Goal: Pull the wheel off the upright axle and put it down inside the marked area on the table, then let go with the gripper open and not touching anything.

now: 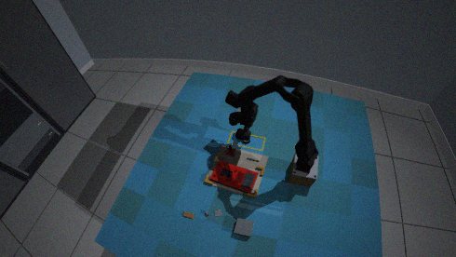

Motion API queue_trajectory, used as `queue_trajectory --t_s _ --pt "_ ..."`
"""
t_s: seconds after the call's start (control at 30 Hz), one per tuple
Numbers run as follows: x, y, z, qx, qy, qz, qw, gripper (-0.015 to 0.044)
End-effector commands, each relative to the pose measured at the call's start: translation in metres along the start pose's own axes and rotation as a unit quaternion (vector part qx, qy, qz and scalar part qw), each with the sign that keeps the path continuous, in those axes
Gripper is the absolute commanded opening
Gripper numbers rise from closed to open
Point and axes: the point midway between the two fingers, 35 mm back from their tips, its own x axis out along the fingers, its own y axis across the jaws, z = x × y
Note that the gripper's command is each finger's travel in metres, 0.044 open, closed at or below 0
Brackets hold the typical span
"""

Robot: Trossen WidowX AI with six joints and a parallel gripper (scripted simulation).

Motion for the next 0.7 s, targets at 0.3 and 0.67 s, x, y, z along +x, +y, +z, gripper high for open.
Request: queue_trajectory --t_s 0.3,0.67 --pt "-0.047 0.034 -0.079 -0.003 0.007 0.004 1.0 0.044" --pt "-0.047 0.034 -0.079 -0.003 0.007 0.004 1.0 0.044"
